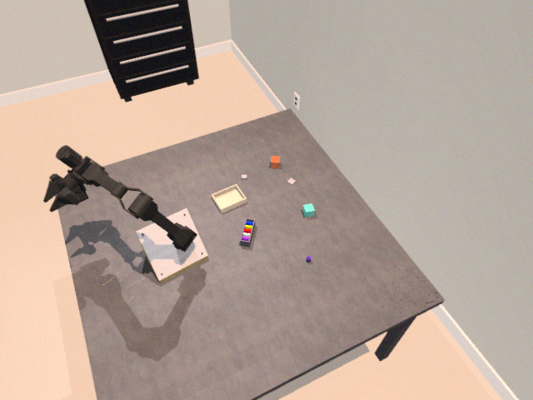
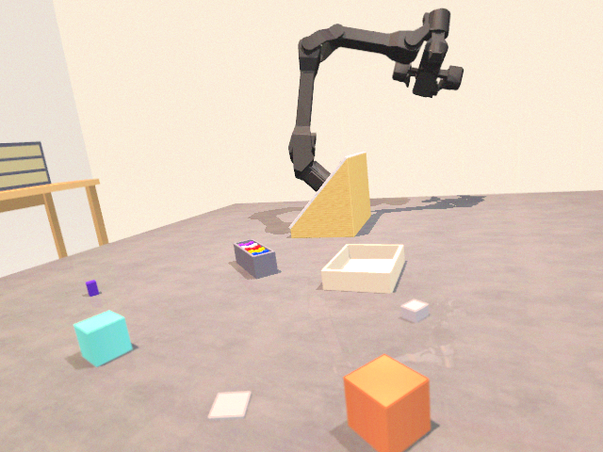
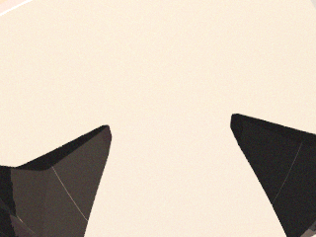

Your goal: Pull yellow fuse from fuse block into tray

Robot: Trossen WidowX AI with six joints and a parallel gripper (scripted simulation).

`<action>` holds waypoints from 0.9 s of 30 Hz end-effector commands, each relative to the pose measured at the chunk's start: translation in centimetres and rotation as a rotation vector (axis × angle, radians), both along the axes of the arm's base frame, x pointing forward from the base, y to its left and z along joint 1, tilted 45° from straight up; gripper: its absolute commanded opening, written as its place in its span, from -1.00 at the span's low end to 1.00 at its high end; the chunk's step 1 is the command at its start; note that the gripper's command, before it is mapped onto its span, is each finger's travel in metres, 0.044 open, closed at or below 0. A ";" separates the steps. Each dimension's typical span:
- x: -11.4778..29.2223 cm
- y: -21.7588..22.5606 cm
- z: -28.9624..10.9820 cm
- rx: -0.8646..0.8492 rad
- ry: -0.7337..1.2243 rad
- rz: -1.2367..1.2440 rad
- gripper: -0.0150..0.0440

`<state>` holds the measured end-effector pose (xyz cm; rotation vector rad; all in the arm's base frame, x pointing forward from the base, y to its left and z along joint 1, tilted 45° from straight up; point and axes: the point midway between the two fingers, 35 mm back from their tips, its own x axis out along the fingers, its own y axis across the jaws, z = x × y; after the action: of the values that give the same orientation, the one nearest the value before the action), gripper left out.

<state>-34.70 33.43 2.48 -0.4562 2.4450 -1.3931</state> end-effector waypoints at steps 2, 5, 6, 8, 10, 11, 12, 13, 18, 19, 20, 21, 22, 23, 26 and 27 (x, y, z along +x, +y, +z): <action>0.7 0.8 -0.2 -0.042 -0.041 -0.040 0.69; 4.1 4.0 -1.0 -0.230 -0.201 -0.219 0.42; 5.4 5.0 -1.3 -0.301 -0.252 -0.285 0.33; 8.2 6.9 -1.9 -0.448 -0.342 -0.422 0.15; 10.9 8.4 -2.5 -0.585 -0.411 -0.547 -0.03; 12.4 9.0 -2.7 -0.655 -0.442 -0.612 -0.11; 13.8 9.6 -3.0 -0.724 -0.468 -0.676 -0.20; 15.2 10.1 -3.2 -0.792 -0.491 -0.738 -0.24; 21.9 11.6 -4.1 -1.104 -0.558 -1.019 -0.24; 23.2 11.7 -4.3 -1.165 -0.564 -1.073 -0.24; 24.5 11.8 -4.5 -1.226 -0.568 -1.127 -0.24; 25.8 11.9 -4.6 -1.288 -0.569 -1.182 -0.24; 27.2 11.9 -4.8 -1.352 -0.569 -1.237 -0.24; 28.5 11.8 -5.0 -1.417 -0.565 -1.294 -0.24; 32.7 11.4 -5.4 -1.614 -0.539 -1.465 -0.24; 34.1 11.1 -5.5 -1.680 -0.524 -1.523 -0.24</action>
<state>-6.54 45.84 -1.98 1.3197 0.7971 -2.9079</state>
